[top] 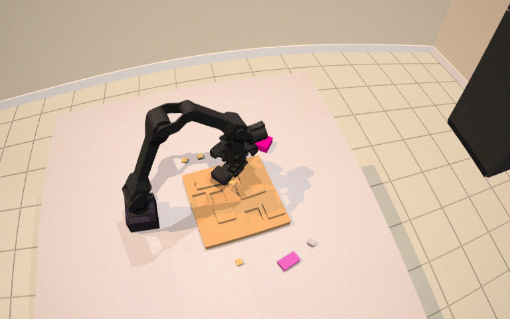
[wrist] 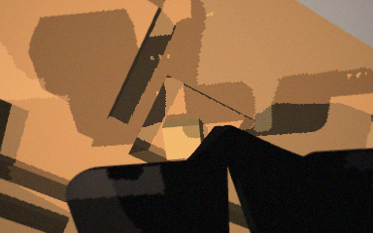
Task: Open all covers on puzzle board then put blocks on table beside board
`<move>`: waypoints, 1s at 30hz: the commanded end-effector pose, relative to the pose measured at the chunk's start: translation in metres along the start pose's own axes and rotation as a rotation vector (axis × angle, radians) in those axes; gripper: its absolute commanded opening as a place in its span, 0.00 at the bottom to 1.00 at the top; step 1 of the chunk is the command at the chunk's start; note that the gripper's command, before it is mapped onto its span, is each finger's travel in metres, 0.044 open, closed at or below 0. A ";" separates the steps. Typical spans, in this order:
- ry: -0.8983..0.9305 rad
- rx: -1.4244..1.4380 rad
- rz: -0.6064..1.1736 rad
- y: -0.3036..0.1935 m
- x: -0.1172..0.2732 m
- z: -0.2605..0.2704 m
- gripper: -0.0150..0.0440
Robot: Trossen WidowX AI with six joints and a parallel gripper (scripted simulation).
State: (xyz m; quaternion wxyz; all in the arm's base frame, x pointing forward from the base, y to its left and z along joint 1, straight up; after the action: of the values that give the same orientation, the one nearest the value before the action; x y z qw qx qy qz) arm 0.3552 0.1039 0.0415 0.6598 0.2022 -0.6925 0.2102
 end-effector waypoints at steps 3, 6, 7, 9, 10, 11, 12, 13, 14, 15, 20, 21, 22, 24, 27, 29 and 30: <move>0.006 0.005 -0.007 -0.003 0.002 0.009 0.25; 0.006 0.006 -0.008 -0.006 0.003 0.012 0.25; 0.006 0.006 -0.009 -0.006 0.004 0.013 0.25; 0.006 0.006 -0.009 -0.008 0.005 0.015 0.25; 0.006 0.006 -0.010 -0.008 0.005 0.016 0.25; 0.006 0.006 -0.010 -0.009 0.005 0.017 0.25; 0.006 0.006 -0.010 -0.010 0.006 0.019 0.25; 0.006 0.006 -0.011 -0.010 0.006 0.019 0.25; 0.006 0.006 -0.011 -0.010 0.006 0.020 0.25; 0.006 0.006 -0.011 -0.010 0.006 0.020 0.25; 0.006 0.006 -0.011 -0.010 0.006 0.020 0.25; 0.006 0.006 -0.011 -0.010 0.006 0.020 0.25; 0.006 0.006 -0.011 -0.010 0.006 0.020 0.25; 0.006 0.006 -0.011 -0.010 0.006 0.020 0.25; 0.006 0.006 -0.011 -0.010 0.006 0.020 0.25; 0.006 0.006 -0.011 -0.010 0.006 0.020 0.25; 0.006 0.006 -0.011 -0.010 0.006 0.020 0.25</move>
State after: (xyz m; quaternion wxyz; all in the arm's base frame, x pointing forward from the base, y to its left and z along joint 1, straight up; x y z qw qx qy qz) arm 0.3451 0.0837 0.0474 0.6618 0.2041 -0.6902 0.2095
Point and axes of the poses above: the point midway between the two fingers, 35 mm back from their tips, its own x axis back along the fingers, its own z axis across the jaws, y = z × x, the point moved 3 cm from there along x, back along the fingers, and after that the axes turned 8 degrees about -x, right-handed, at the moved point
